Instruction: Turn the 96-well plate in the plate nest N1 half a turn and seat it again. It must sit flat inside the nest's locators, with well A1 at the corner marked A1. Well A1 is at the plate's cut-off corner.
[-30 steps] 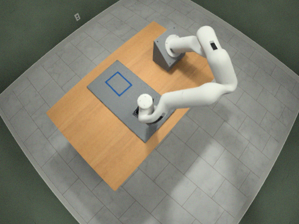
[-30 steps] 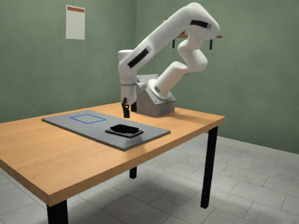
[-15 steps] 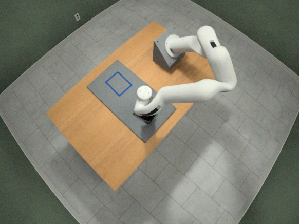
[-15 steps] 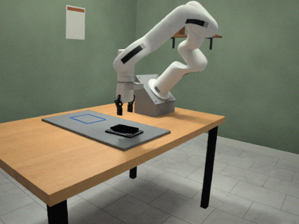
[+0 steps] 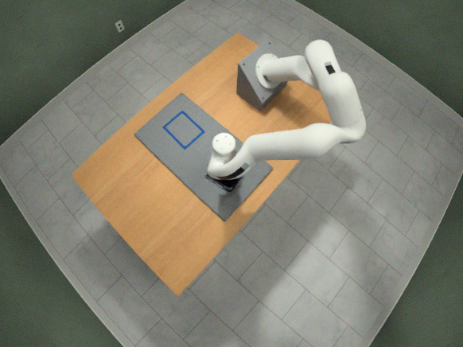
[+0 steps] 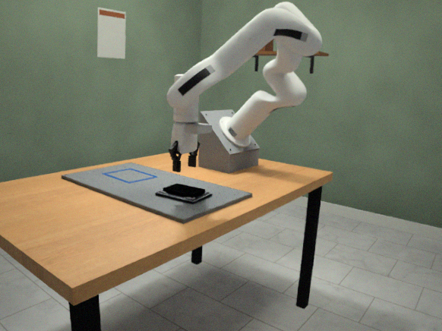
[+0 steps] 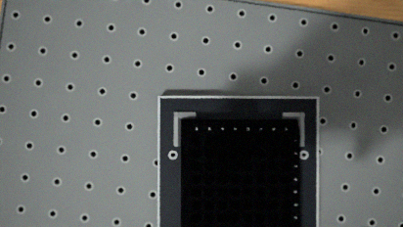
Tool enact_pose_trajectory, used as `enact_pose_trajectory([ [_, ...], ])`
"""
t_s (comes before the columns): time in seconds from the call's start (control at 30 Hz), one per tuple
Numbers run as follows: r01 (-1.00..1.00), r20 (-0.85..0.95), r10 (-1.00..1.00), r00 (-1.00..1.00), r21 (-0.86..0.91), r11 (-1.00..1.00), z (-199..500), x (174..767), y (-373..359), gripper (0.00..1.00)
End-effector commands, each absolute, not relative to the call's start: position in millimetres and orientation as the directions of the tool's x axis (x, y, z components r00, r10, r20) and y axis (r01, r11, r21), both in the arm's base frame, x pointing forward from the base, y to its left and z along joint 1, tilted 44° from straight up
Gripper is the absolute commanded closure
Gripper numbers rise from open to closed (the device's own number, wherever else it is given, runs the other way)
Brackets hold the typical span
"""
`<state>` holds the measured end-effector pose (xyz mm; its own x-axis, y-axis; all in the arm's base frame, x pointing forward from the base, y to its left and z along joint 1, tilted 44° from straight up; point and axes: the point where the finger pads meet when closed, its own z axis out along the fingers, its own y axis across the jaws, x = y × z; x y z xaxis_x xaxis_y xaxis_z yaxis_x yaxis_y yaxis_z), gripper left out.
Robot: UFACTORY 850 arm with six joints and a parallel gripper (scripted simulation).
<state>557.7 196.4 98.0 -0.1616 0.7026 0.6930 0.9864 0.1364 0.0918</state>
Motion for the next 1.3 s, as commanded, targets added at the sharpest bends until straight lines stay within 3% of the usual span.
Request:
enact_pose_trajectory([
  [0.0,0.986,0.693,0.703,-0.162,0.093,0.135,92.1,558.2,202.3,0.00],
  [1.27,0.986,0.693,0.703,-0.162,0.093,0.135,58.3,556.8,235.4,0.00],
])
